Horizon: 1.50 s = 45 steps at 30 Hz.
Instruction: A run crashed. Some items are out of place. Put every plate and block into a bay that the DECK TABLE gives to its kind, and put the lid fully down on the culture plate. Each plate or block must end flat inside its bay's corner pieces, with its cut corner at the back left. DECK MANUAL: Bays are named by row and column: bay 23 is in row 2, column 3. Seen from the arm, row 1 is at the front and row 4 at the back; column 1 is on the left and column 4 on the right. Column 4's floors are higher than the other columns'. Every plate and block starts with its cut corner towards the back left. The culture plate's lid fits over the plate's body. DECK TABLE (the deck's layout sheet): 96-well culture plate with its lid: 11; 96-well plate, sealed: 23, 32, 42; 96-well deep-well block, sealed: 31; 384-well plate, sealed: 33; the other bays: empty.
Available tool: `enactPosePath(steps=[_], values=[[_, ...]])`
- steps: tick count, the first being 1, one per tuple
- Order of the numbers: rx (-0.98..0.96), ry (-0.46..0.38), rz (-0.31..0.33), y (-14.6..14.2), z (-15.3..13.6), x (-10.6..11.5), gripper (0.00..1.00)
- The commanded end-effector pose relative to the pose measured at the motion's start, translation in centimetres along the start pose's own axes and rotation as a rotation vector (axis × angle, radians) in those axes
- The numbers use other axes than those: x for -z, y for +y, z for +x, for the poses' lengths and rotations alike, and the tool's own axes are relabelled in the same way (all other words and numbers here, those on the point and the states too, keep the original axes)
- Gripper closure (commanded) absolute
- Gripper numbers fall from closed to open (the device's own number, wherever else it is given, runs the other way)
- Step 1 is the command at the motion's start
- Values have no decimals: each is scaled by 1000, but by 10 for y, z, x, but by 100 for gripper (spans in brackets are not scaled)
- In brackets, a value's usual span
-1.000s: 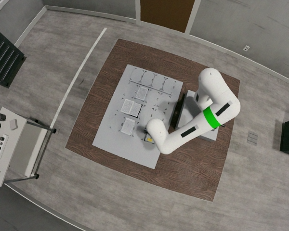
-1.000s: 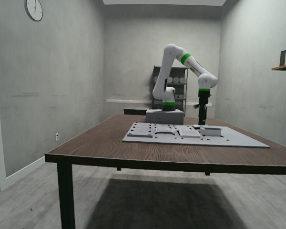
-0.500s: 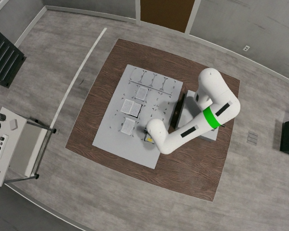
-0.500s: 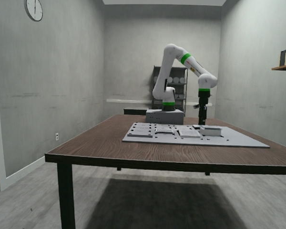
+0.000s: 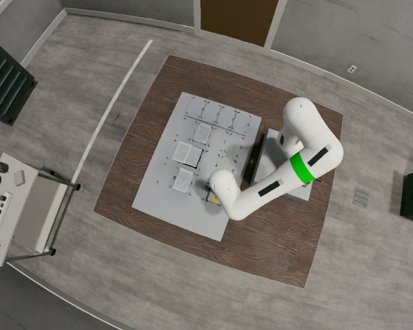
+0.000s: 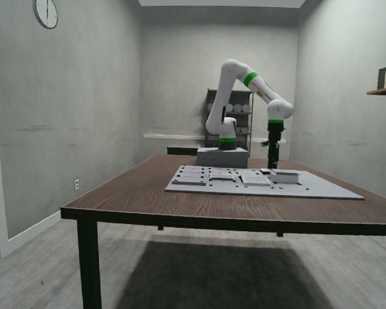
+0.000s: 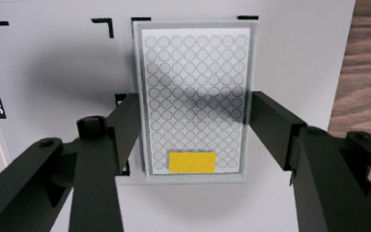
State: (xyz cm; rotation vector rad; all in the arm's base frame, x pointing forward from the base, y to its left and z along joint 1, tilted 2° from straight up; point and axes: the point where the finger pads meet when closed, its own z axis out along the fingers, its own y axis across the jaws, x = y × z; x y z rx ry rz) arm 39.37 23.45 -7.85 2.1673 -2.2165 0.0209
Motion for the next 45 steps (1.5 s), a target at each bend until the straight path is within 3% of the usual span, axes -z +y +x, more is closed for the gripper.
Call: enactPosePath(steps=[1, 24, 25, 45], values=[[0, -1, 1, 0, 0, 0, 39], [0, -1, 1, 0, 0, 0, 39], [0, -1, 1, 0, 0, 0, 30], [0, -1, 1, 0, 0, 0, 30]])
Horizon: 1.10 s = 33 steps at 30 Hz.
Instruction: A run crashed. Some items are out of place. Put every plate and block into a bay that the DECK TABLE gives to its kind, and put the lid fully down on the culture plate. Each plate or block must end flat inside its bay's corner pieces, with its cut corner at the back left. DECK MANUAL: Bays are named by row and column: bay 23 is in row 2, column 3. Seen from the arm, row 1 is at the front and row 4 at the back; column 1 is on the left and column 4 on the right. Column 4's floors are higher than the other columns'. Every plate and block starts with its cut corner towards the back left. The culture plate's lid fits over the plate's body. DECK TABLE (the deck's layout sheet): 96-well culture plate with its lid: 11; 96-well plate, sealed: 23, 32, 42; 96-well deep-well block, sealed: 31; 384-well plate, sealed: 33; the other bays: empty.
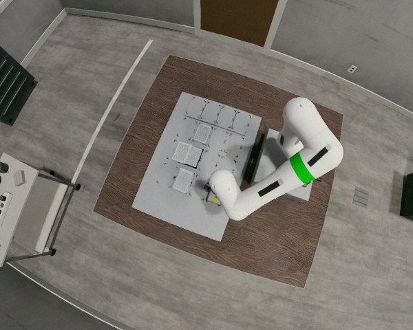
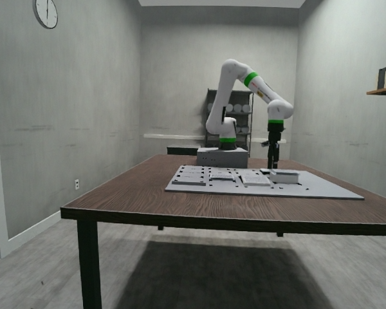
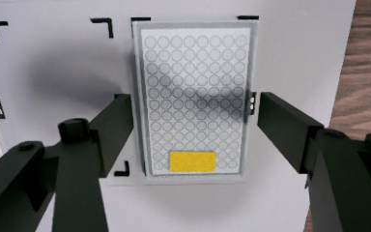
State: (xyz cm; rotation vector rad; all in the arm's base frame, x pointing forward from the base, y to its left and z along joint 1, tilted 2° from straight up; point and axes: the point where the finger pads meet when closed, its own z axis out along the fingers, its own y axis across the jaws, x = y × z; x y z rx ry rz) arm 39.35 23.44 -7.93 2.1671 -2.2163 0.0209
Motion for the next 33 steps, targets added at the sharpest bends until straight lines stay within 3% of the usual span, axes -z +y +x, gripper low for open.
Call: enactPosePath(steps=[1, 33], values=[[0, -1, 1, -1, 0, 1, 30], [0, -1, 1, -1, 0, 31, 30]])
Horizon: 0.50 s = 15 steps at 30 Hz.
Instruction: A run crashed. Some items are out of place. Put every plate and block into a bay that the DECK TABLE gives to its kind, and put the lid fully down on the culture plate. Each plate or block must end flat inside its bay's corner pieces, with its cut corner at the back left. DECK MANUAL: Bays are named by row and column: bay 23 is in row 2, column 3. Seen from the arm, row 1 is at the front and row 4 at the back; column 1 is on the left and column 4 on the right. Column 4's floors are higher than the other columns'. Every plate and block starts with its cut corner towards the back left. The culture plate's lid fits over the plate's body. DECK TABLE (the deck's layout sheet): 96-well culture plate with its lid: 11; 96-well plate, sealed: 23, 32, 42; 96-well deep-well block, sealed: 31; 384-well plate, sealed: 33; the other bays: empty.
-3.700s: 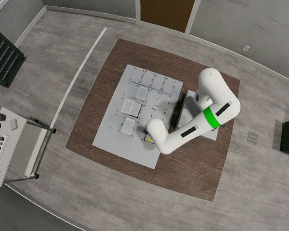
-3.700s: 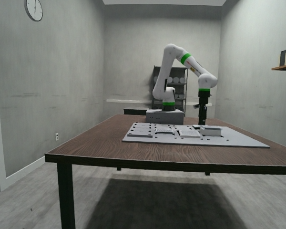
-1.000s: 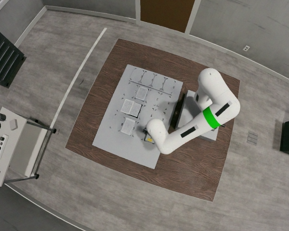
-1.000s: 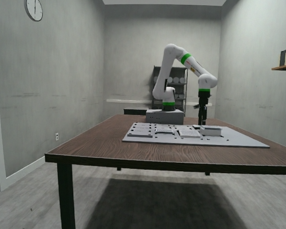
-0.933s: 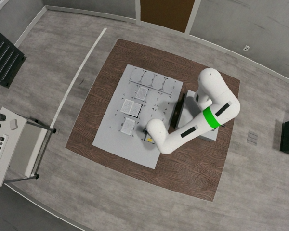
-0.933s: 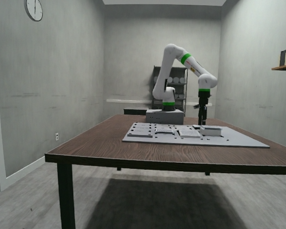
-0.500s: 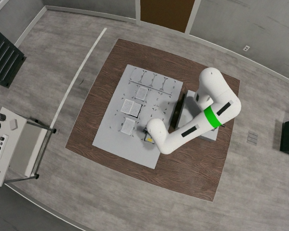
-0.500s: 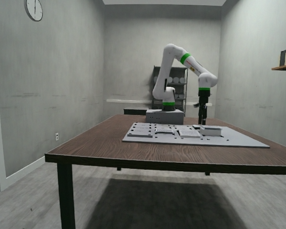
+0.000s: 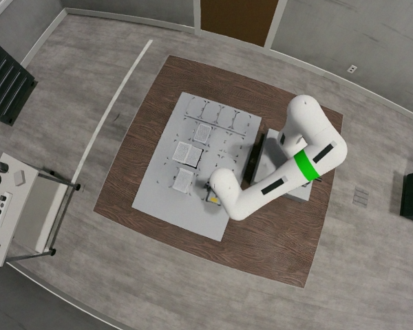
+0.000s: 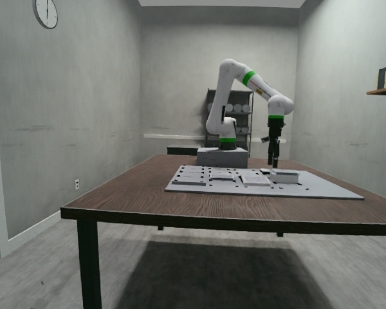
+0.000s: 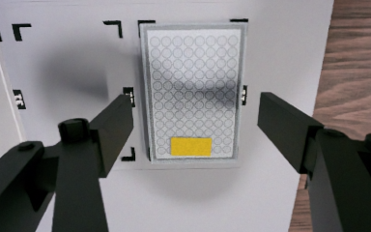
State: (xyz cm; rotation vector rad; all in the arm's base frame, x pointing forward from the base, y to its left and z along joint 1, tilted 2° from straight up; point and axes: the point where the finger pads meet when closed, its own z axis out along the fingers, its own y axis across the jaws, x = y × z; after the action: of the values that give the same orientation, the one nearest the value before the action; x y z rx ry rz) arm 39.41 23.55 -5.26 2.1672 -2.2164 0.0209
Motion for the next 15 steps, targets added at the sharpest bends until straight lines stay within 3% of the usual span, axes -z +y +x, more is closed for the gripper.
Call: enactPosePath(steps=[1, 15], values=[[0, -1, 1, -1, 0, 6, 30], [0, -1, 1, -1, 0, 22, 30]])
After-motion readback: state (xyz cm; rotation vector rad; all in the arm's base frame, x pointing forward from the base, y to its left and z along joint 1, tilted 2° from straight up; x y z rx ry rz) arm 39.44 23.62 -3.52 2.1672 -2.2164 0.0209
